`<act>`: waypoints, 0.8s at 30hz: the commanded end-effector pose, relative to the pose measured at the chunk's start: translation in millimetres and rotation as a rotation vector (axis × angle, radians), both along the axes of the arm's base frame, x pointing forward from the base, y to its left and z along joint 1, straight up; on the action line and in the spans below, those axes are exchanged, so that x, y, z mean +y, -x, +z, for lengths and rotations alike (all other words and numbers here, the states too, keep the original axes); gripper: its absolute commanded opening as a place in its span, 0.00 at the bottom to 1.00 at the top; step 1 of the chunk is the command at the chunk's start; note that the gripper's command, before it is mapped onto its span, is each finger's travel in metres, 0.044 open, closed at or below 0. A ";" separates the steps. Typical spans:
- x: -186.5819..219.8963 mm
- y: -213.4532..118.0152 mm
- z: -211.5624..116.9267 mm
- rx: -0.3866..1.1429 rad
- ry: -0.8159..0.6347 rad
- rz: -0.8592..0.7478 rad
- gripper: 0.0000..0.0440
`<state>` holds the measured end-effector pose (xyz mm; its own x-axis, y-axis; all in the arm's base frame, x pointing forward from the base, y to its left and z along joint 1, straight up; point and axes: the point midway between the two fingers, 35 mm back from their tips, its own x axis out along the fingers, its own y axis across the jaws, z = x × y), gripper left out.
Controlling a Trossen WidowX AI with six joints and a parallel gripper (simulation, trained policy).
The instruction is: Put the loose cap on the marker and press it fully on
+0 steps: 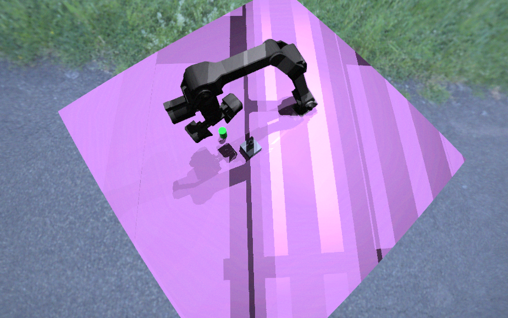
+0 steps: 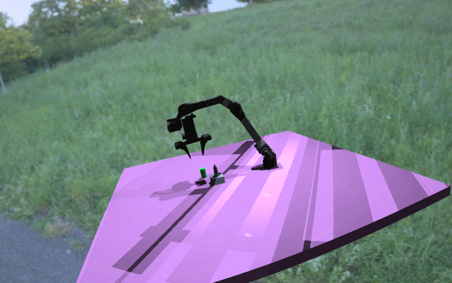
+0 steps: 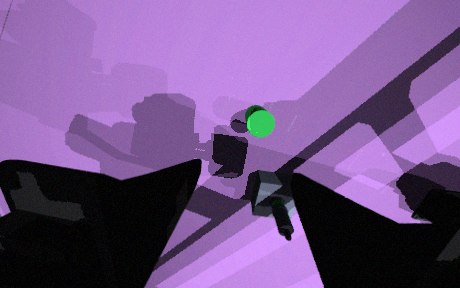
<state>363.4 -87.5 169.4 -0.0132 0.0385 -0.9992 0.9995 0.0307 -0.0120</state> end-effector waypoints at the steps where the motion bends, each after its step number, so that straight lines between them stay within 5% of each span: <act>1: -4.8 2.1 -10.9 0.029 -0.003 0.002 0.71; 24: -19.4 10.6 -82.3 0.125 -0.052 0.059 0.64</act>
